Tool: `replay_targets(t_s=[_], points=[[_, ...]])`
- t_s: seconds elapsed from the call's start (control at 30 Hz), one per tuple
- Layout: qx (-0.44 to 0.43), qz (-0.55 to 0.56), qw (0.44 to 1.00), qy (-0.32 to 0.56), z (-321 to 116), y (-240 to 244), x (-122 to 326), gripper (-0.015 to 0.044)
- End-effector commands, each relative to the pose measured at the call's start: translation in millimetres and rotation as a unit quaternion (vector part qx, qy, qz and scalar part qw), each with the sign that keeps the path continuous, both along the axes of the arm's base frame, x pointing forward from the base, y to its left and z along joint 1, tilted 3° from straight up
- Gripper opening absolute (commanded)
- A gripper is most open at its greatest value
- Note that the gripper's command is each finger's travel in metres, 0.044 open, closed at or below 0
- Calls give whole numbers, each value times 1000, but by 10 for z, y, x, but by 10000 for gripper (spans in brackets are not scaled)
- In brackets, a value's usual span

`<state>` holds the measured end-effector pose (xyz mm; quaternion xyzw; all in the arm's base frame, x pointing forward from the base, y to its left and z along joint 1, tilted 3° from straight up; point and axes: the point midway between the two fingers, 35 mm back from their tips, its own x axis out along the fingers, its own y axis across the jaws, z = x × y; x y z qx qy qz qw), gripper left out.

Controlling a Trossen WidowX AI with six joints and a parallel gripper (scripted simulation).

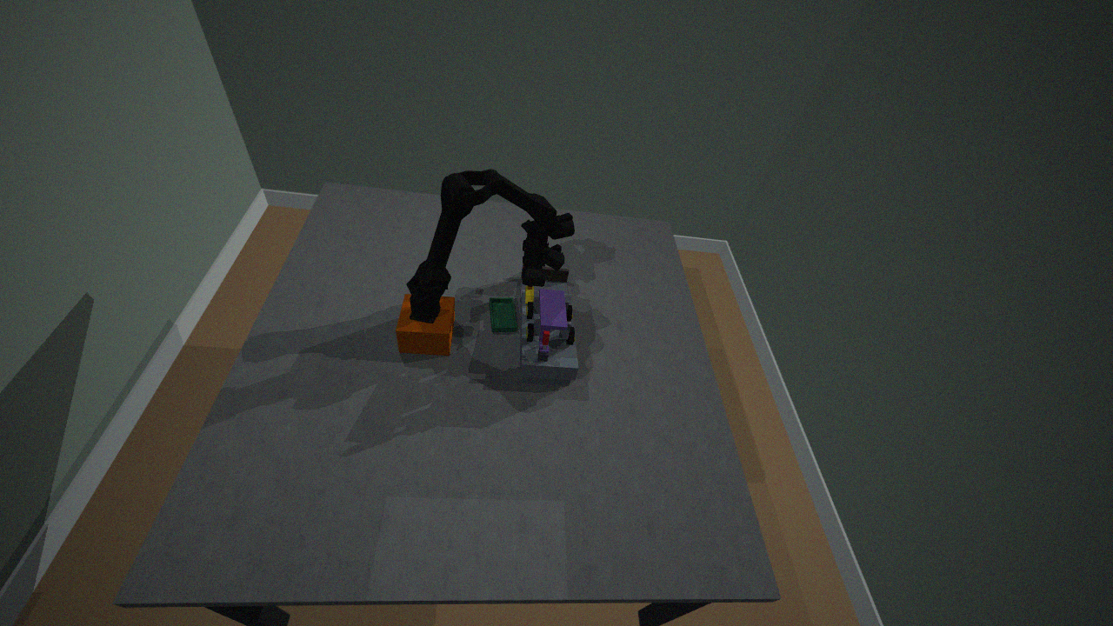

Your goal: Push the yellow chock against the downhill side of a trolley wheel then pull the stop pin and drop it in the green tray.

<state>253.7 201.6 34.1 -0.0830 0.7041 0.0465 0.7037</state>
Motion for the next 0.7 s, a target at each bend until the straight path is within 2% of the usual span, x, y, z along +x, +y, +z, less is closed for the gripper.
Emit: replay_targets(t_s=[0.0,0.67], points=[[-4,2,1000,2,-55,-19,0,0],[-4,2,1000,2,-39,-194,18,0]])
